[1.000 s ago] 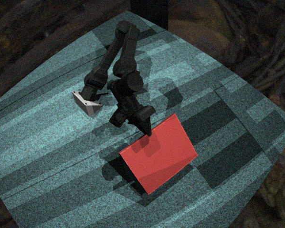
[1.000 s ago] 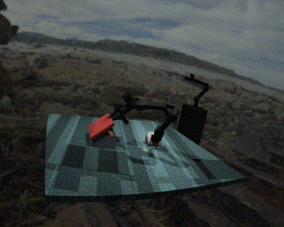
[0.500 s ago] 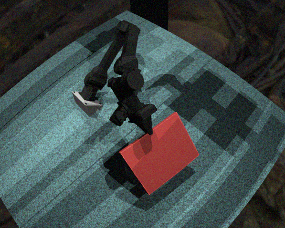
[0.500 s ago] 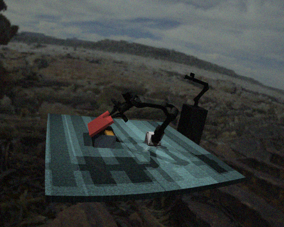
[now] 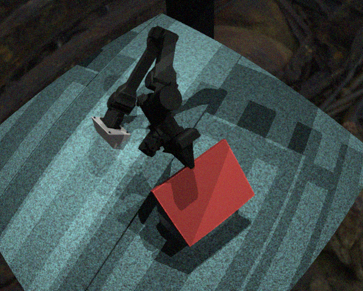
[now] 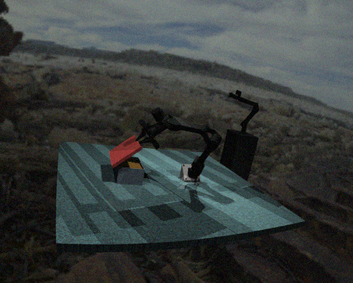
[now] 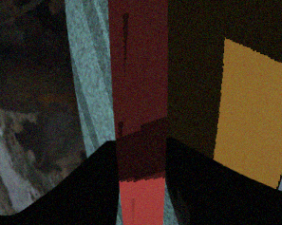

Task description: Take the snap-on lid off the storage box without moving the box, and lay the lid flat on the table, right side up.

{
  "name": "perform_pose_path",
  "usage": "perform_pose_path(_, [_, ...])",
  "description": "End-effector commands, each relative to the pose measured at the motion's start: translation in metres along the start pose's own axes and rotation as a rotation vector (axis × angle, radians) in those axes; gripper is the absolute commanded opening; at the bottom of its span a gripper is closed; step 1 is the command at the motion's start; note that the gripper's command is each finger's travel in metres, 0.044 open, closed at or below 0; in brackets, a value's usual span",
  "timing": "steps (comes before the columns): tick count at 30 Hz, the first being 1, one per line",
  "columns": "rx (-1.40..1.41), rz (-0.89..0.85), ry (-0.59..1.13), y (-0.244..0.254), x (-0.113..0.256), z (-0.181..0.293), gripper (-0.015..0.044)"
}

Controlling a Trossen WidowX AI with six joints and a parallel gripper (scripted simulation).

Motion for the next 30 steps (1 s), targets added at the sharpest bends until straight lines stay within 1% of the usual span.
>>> perform_pose_path(1, [0.007,-0.006,0.002,0.006,0.005,0.001,0.0])
perform_pose_path(15, [0.007,-0.006,0.002,0.019,0.016,0.004,0.0])
perform_pose_path(30, [0.005,-0.005,0.002,0.005,0.015,0.03,0.0])
Point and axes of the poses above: the point midway between the two fingers, 35 mm back from their tips, its own x axis back along the fingers, its own y axis across the jaws, z = x × y, the point moved 7 cm from there along x, back along the fingers, and after that the axes turned 13 degrees about -x, right-handed, at the moved point
